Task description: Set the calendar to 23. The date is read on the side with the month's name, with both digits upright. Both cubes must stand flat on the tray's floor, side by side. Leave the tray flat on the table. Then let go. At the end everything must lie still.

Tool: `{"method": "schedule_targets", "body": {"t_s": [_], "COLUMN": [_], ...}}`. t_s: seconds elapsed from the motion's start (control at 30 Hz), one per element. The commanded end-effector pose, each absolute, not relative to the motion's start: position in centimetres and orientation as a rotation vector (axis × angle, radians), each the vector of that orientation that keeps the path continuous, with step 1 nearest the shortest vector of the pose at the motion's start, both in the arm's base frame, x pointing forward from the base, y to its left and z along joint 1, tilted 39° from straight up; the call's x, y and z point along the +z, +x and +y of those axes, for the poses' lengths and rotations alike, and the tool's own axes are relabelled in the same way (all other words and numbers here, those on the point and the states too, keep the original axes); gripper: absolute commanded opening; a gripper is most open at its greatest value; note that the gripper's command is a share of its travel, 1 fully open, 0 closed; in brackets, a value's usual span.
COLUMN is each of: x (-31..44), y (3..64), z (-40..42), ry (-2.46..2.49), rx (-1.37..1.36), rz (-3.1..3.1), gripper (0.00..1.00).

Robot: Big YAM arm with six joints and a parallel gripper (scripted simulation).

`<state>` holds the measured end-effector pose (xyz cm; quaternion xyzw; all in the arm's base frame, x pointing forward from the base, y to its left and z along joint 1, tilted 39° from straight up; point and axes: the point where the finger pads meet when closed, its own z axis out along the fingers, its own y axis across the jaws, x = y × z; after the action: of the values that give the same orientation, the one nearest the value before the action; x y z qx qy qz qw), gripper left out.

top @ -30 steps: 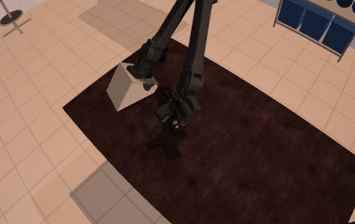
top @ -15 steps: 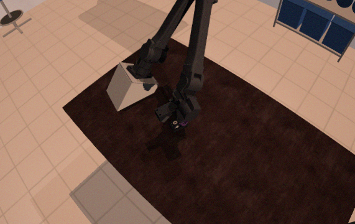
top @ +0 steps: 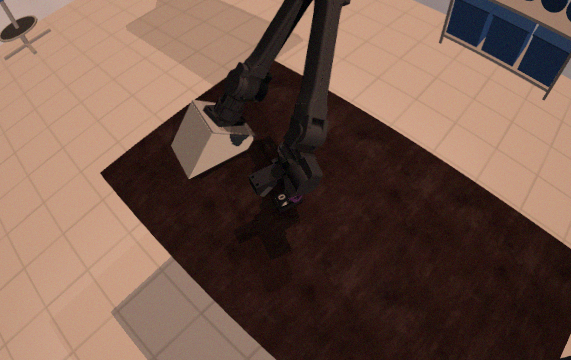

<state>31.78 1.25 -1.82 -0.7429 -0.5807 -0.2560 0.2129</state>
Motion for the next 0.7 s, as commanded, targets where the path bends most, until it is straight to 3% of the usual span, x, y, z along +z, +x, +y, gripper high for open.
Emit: {"method": "schedule_targets", "body": {"t_s": [0.0, 0.1, 0.13, 0.67], "x": [-2.09, -2.09, -2.09, -2.09], "y": [32.10, 32.10, 32.10, 32.10], "z": [1.05, 1.05, 1.05, 1.05], "ry": [-2.071, -2.071, -2.071, -2.070], "rx": [-0.711, -0.711, -0.711, -0.711], "rz": [-1.601, -1.601, -1.601, -1.601], "gripper": [0.46, 0.46, 0.26, 0.26]}}
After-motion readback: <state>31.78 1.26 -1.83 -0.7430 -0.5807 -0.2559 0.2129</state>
